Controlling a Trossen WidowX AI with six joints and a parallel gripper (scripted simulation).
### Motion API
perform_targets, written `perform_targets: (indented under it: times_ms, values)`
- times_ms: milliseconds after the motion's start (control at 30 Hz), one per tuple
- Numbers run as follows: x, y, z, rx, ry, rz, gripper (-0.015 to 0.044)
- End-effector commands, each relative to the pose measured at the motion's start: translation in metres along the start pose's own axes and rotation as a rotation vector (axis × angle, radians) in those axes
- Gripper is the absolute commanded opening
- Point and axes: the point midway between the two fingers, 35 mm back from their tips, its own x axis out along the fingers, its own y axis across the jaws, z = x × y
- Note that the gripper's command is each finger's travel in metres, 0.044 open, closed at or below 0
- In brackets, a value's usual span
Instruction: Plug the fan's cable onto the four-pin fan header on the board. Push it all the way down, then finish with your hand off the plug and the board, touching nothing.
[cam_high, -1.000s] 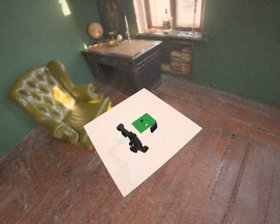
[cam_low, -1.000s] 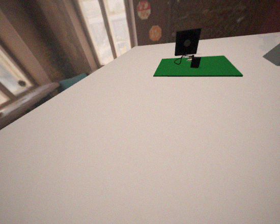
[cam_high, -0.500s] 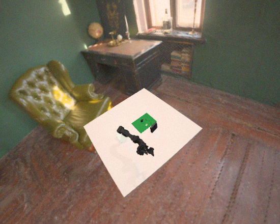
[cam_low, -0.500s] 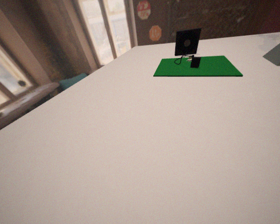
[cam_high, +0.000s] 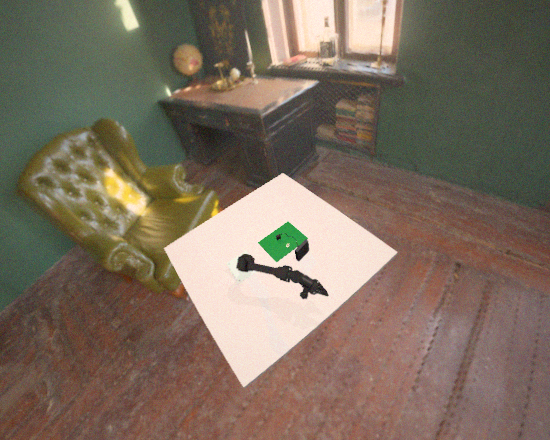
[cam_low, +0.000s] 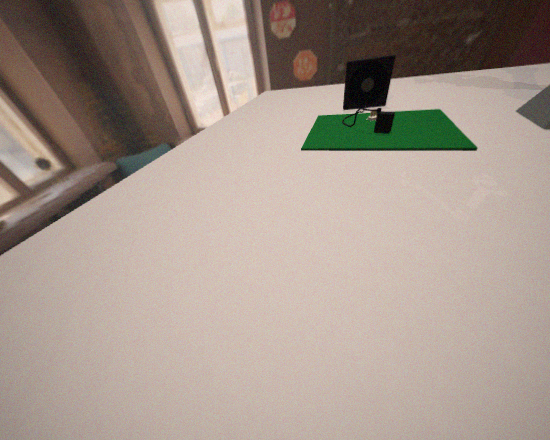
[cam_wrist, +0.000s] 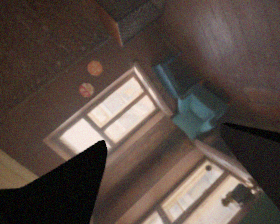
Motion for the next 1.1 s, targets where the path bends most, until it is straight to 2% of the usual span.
perform_targets:
  times_ms: [0,233,500,800,1067]
  values:
    - [0.007,-0.066,-0.039,-0.080,0.078,-0.188,0.0440]
    - [-0.008,-0.156,-0.105,-0.216,0.233,-0.443,0.0440]
    - [-0.063,-0.249,-0.177,-0.424,0.448,-0.701,0.0440]
    - [-0.167,-0.334,-0.238,-0.754,0.744,-0.936,0.0440]
    - [-0.283,-0.388,-0.257,-1.163,1.047,-1.080,0.0440]
